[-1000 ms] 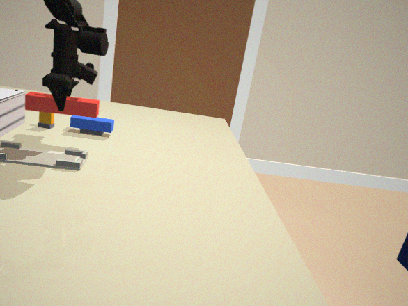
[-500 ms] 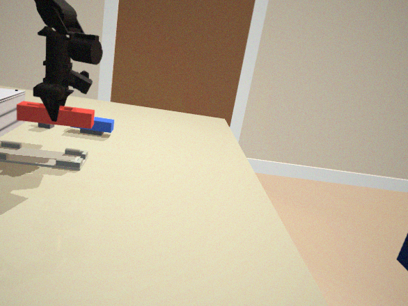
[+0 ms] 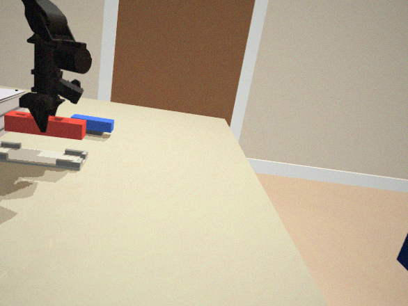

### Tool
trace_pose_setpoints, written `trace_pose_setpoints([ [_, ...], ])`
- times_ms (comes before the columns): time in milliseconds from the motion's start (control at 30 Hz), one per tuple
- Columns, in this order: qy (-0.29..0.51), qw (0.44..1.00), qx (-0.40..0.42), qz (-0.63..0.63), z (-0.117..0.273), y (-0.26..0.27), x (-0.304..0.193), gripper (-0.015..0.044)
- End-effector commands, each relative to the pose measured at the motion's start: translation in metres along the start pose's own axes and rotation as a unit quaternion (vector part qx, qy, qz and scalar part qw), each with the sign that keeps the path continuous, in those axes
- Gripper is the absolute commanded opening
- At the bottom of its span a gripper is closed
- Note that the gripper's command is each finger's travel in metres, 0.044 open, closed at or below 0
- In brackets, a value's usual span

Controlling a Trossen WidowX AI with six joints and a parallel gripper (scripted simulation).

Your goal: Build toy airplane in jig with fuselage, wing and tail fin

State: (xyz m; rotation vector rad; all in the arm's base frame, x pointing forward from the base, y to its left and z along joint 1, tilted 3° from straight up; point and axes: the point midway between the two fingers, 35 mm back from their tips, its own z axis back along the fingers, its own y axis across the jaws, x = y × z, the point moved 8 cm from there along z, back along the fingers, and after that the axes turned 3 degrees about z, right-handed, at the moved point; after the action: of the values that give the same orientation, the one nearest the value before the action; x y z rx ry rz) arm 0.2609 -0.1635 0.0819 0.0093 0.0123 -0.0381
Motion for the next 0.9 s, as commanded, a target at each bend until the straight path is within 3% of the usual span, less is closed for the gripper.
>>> trace_pose_setpoints([
  [0, 0.003, 1.0, -0.001, -0.002, -0.0053, -0.0097, -0.0045, 0.0],
  [133, 0.003, 1.0, -0.001, -0.003, -0.0078, -0.0157, -0.0074, 0.0],
  [400, 0.003, 1.0, -0.001, -0.003, -0.0079, -0.0157, -0.0073, 0.0195],
  [867, 0.003, 1.0, -0.001, -0.003, -0.0103, -0.0158, -0.0072, 0.0195],
])
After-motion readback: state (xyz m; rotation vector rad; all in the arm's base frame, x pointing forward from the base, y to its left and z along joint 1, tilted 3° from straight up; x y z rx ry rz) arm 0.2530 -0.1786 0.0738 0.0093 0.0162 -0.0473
